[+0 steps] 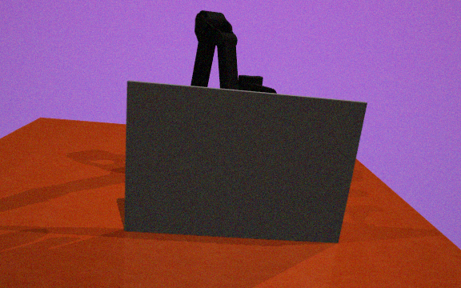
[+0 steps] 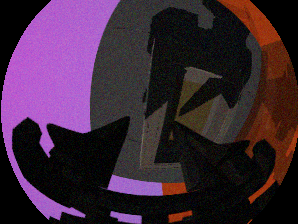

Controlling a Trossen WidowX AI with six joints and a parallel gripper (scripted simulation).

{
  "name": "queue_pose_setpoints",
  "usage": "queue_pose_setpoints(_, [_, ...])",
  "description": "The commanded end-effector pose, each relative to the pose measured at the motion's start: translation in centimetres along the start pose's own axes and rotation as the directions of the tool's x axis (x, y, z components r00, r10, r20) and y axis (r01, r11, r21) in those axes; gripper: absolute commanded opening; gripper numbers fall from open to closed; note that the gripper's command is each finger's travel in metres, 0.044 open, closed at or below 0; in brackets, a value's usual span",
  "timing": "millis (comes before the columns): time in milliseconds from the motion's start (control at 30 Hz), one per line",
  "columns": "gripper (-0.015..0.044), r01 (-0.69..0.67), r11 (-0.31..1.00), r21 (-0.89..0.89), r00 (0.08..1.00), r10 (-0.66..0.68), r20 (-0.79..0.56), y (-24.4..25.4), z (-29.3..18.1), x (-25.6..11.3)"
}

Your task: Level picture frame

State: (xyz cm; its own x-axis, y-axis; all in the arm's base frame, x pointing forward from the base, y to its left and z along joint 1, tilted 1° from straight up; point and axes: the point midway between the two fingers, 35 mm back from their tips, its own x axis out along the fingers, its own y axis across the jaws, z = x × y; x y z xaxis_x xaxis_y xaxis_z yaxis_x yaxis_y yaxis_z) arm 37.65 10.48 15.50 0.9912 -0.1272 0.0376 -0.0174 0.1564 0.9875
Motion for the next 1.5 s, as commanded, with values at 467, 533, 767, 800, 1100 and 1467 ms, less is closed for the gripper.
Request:
queue_pose_setpoints(467, [0.003,0.0,1.0,0.003,1.0,0.0,-0.005,-0.02,-0.11,0.01])
queue_pose_setpoints(533, [0.0,0.0,1.0,0.003,1.0,0.0,-0.005,-0.02,-0.11,0.01])
queue_pose_setpoints(767, [0.0,0.0,1.0,0.003,1.0,0.0,-0.005,0.01,-0.08,0.01])
queue_pose_setpoints(800, [0.0,0.0,1.0,0.003,1.0,0.0,-0.005,0.03,-0.07,0.01])
queue_pose_setpoints(1100, [0.0,0.0,1.0,0.003,1.0,0.0,-0.005,0.3,-0.03,0.01])
queue_pose_setpoints(1467, [0.0,0.0,1.0,0.003,1.0,0.0,-0.005,0.66,-0.03,0.01])
